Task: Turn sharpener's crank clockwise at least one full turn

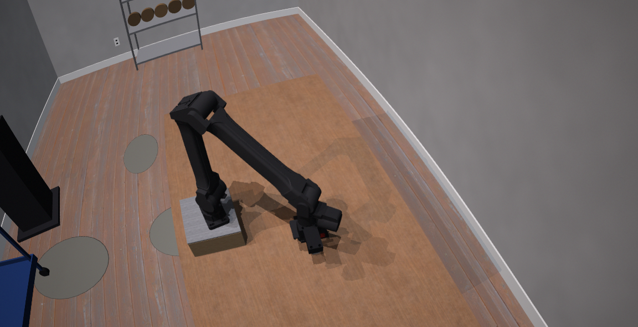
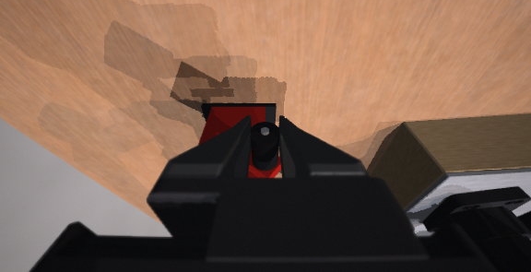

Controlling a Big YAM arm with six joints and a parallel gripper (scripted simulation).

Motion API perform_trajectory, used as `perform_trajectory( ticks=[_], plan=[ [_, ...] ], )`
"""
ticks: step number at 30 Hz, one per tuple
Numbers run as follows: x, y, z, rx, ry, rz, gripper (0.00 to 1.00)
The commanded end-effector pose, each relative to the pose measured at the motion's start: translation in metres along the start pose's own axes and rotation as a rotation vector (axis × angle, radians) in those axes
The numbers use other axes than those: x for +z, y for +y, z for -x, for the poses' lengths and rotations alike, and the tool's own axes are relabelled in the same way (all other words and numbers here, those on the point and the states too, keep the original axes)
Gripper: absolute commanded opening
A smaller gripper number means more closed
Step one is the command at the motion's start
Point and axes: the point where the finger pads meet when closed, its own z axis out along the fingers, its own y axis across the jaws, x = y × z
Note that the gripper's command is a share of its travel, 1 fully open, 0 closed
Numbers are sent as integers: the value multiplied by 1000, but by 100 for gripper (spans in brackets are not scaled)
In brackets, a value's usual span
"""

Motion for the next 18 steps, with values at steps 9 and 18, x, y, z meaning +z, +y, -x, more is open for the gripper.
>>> perform_trajectory(
  ticks=[9,18],
  plan=[
    [-18,37,1,-5,-5,21,15],
    [-20,49,1,-6,-8,27,15]
  ],
)
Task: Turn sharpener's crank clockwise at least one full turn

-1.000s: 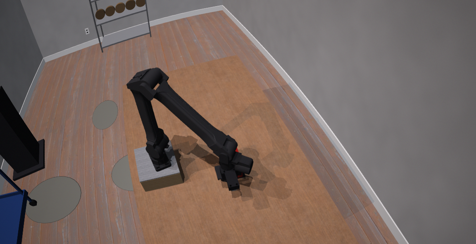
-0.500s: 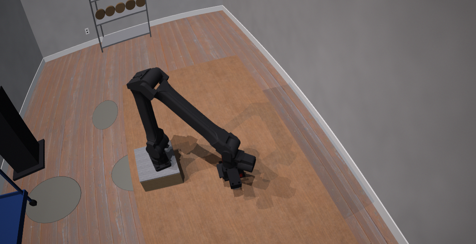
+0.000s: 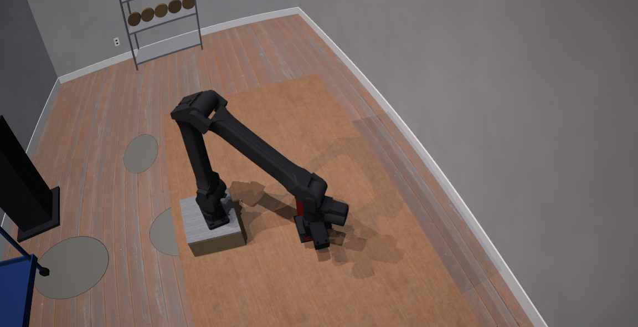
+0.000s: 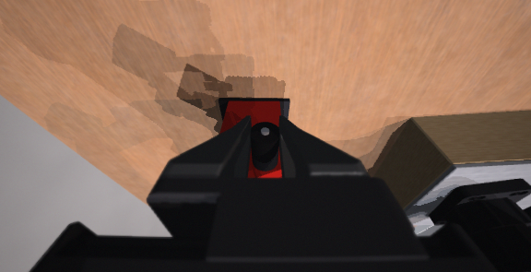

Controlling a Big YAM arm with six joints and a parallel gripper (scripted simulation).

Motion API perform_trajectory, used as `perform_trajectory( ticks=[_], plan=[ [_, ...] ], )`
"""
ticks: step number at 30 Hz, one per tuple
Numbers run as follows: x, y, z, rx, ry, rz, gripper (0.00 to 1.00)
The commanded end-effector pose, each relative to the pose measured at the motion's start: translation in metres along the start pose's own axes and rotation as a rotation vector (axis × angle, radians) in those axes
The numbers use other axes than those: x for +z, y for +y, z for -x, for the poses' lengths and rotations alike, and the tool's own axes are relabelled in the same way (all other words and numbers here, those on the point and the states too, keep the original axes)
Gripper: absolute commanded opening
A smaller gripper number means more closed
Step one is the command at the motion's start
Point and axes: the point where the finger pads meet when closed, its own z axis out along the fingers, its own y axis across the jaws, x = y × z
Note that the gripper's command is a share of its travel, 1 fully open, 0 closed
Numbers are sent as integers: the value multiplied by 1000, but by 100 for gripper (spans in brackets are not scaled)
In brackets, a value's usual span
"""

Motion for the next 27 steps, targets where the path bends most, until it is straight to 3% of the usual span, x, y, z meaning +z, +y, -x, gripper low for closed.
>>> perform_trajectory(
  ticks=[1,13,14,15,25,26,27],
  plan=[
    [-5,30,3,-3,-2,24,15],
    [-2,47,4,-3,-5,31,15],
    [11,26,-3,7,18,-8,15],
    [-2,33,3,-2,-2,20,15],
    [-2,33,3,-2,-2,20,15],
    [-2,33,3,-2,-2,20,51],
    [-2,33,3,-2,-2,20,51]
  ],
)
